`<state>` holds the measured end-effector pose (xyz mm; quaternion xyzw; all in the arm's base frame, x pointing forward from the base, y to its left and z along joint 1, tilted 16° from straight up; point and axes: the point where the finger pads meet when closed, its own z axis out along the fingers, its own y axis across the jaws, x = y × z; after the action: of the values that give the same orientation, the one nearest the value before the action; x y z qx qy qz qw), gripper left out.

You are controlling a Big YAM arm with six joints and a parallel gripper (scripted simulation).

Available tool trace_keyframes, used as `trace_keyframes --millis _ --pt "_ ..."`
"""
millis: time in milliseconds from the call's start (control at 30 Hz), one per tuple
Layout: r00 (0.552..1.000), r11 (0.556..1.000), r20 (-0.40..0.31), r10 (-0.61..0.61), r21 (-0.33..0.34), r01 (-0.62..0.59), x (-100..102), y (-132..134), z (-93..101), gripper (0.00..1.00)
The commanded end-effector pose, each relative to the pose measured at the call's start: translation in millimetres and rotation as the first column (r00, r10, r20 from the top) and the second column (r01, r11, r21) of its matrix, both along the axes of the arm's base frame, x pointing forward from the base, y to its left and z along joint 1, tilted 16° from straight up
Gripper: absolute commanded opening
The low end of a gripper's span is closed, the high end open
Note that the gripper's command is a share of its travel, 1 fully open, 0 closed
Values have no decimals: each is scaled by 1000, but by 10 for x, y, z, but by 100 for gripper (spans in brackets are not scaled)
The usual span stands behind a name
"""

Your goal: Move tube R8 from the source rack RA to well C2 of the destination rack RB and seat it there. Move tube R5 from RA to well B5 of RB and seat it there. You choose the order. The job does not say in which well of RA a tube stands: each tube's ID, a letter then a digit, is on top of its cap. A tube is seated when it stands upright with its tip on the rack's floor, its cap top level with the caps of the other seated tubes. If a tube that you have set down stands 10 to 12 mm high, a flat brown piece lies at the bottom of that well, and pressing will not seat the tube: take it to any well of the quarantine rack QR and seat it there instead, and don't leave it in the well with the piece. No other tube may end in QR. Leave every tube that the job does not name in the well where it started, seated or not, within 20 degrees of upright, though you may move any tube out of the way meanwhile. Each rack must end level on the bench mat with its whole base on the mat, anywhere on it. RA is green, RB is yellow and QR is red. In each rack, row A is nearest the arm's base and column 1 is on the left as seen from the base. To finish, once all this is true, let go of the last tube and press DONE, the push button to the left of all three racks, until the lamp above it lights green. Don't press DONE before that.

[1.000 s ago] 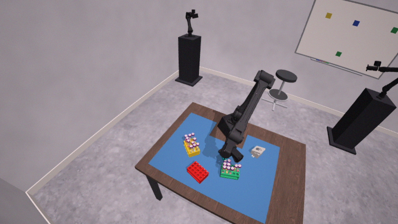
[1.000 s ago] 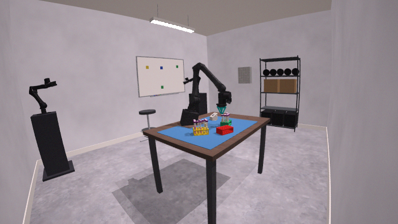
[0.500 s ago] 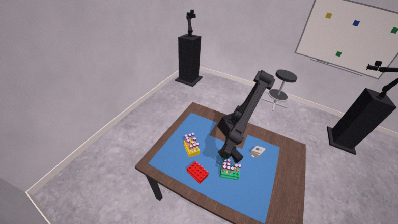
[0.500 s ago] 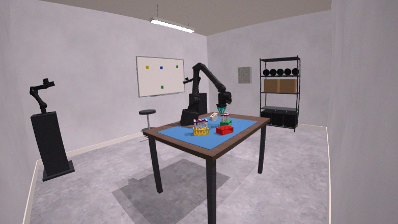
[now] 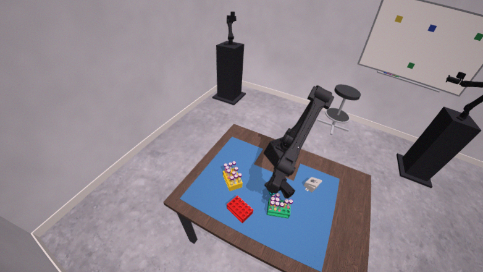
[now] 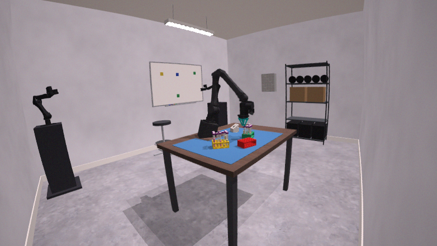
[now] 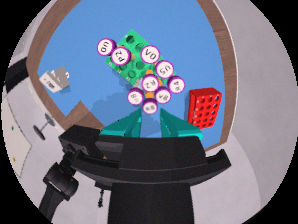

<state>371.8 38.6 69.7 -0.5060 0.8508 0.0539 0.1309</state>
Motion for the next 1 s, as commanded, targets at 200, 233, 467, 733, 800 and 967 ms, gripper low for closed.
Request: trace_keyframes --millis 200,233,467,733,800,967 --pt "1000 1000 -5 -7 0 7 26 37 -71 30" --pt "1000 1000 -5 -7 0 7 26 37 -71 30" --pt "1000 1000 22 -7 0 7 149 42 -4 30" --pt "1000 1000 -3 -7 0 7 48 51 -114 30" --pt "1000 1000 8 -6 0 6 88 55 -92 30" --pt "1000 1000 -5 -16 0 16 73 14 -74 30"
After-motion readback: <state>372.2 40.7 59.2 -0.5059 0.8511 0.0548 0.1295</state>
